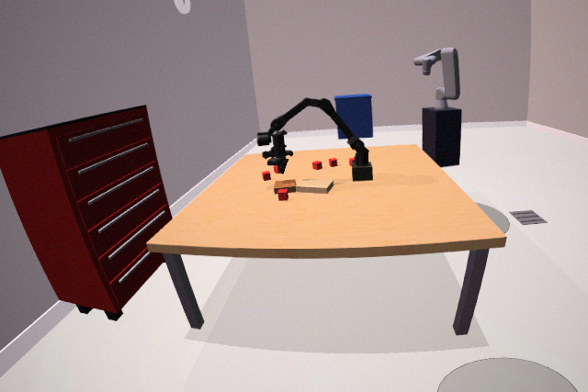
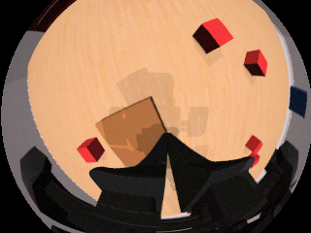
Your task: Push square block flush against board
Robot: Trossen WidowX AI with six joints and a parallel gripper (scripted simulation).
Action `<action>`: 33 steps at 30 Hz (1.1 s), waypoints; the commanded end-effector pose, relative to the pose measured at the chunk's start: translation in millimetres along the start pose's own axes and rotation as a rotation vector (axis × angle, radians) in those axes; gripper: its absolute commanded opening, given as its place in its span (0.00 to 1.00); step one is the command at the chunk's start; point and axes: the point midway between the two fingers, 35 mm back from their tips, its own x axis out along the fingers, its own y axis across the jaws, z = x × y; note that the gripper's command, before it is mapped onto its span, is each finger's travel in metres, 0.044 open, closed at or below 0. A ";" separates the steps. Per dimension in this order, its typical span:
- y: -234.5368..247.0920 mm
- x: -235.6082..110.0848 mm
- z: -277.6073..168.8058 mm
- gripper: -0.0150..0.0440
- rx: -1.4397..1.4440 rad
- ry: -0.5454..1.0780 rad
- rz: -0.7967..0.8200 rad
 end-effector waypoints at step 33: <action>86.0 -0.6 -10.1 0.25 -1.223 -0.003 0.009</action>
